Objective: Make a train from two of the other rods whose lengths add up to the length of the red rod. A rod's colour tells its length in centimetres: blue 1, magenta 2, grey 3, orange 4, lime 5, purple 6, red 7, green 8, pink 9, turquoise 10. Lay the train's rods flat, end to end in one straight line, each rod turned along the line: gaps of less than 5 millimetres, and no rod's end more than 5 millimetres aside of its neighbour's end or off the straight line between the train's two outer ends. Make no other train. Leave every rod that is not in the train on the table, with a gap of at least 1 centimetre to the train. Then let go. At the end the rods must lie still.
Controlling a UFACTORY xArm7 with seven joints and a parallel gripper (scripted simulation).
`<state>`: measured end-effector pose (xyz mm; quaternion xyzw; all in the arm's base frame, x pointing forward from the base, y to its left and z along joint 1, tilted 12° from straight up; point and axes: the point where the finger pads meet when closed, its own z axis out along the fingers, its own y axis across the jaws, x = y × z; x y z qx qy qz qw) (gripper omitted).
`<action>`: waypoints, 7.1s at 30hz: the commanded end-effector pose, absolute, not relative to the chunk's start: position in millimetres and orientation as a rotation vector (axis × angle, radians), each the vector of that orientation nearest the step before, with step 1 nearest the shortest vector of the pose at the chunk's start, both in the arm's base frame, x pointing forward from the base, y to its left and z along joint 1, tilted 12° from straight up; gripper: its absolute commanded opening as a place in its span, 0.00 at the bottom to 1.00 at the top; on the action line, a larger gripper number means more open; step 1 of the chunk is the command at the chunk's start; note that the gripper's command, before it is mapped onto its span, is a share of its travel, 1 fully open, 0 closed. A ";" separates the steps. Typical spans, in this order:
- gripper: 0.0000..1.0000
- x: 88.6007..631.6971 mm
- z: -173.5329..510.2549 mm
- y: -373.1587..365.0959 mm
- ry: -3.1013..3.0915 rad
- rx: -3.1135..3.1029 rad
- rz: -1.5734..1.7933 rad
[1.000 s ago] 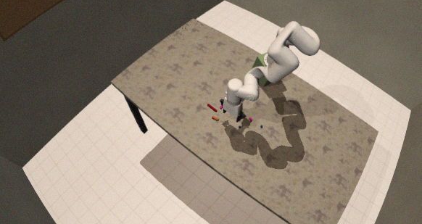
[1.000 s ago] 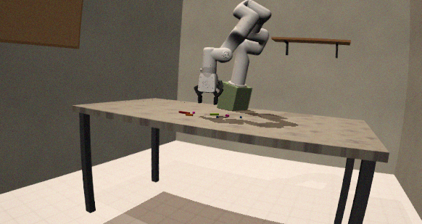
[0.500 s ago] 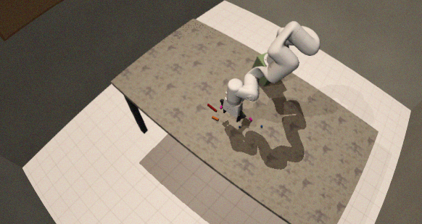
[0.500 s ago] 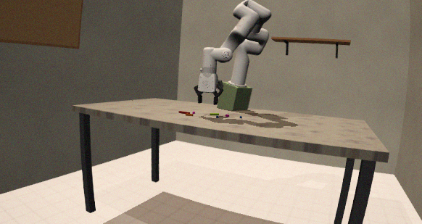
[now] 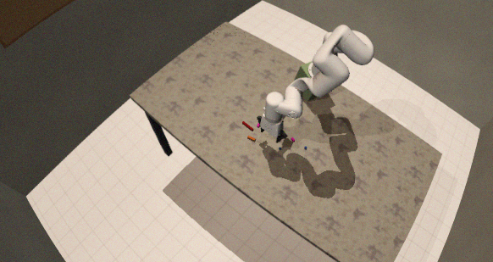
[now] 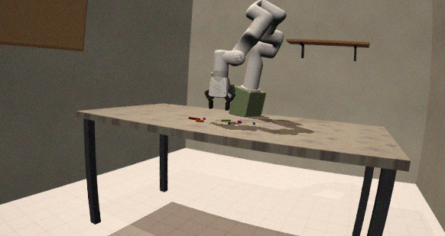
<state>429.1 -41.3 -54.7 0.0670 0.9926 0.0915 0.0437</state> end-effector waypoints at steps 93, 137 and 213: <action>0.24 375.4 -77.5 -138.0 2.988 -0.356 0.246; 0.24 379.4 -118.1 -131.3 2.988 -0.356 0.246; 0.24 380.6 -118.1 -132.3 2.988 -0.356 0.246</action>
